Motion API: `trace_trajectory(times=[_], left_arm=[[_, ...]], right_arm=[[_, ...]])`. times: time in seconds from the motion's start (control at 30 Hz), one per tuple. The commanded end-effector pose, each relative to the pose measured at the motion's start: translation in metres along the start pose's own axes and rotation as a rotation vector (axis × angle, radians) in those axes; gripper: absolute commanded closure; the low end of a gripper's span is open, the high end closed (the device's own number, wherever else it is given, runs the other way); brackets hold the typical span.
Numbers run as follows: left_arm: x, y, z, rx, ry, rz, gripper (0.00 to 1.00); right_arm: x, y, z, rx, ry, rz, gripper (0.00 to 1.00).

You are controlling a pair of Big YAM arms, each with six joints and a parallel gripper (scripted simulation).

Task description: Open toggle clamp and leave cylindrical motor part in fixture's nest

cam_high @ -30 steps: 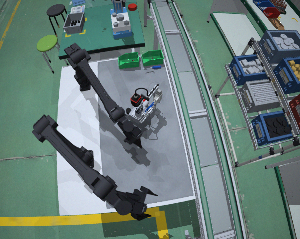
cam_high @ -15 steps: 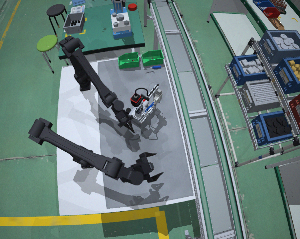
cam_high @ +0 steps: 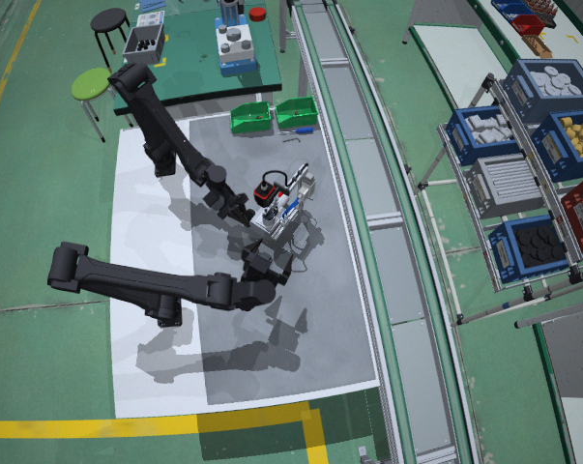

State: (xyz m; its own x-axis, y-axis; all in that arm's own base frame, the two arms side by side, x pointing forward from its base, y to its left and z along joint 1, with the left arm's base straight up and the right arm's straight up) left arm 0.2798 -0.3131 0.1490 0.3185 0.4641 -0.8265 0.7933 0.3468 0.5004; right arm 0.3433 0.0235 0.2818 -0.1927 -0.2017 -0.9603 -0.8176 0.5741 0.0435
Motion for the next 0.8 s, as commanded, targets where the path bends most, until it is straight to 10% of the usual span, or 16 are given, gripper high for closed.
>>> trace_trajectory(times=[0.0,0.77], left_arm=[[0.034,0.019,-0.024,-0.092,-0.033,0.295,1.00],[0.098,0.076,-0.074,-0.216,0.193,0.962,1.00]], right_arm=[[0.003,0.050,0.032,-0.185,-0.074,-0.164,0.00],[0.011,0.078,0.043,-0.325,-0.109,-0.167,0.00]])
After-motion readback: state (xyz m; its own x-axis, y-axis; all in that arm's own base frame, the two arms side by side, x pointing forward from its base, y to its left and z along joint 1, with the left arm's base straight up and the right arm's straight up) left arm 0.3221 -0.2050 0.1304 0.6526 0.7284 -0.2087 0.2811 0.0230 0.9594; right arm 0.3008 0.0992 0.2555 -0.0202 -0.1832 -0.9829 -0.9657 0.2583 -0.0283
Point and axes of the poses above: on each arm, the point where the finger pads meet when closed, its own z axis out along the fingers, its own y axis across the jaws, x = y × z, the point moved 8 cm from there along -z, back along the fingers, and after that the axes turned 2 degrees about -z, right-handed, at the moved point
